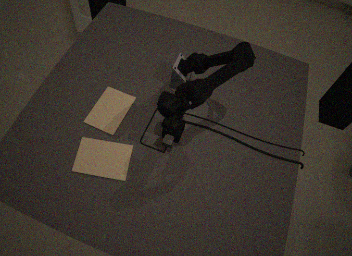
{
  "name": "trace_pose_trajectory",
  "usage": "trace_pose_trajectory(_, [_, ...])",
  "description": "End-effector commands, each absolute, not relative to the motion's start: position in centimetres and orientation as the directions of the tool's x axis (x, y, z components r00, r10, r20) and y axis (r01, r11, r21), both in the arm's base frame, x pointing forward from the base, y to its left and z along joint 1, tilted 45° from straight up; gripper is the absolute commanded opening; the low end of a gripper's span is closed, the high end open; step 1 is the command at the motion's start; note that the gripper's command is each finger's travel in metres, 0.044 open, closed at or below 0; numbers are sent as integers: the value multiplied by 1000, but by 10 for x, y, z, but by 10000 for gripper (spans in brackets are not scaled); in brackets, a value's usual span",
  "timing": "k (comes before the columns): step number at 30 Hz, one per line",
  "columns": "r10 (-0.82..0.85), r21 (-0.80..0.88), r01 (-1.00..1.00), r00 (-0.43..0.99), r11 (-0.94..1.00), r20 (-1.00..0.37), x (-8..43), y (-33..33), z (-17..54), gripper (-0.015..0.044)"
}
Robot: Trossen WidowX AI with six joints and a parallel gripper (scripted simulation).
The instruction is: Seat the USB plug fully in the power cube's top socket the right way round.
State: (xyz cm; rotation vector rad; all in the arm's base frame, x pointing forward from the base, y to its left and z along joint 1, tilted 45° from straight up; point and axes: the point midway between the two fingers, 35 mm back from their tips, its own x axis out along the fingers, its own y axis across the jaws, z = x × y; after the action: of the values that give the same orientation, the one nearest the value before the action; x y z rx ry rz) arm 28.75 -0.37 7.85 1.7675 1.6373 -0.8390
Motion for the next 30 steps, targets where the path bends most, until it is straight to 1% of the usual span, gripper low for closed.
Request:
trace_pose_trajectory(1, [626,-2,997,48,-79,-779,287,-4,78,0])
trace_pose_trajectory(30, [626,-2,997,48,-79,-779,288,-2,75,0])
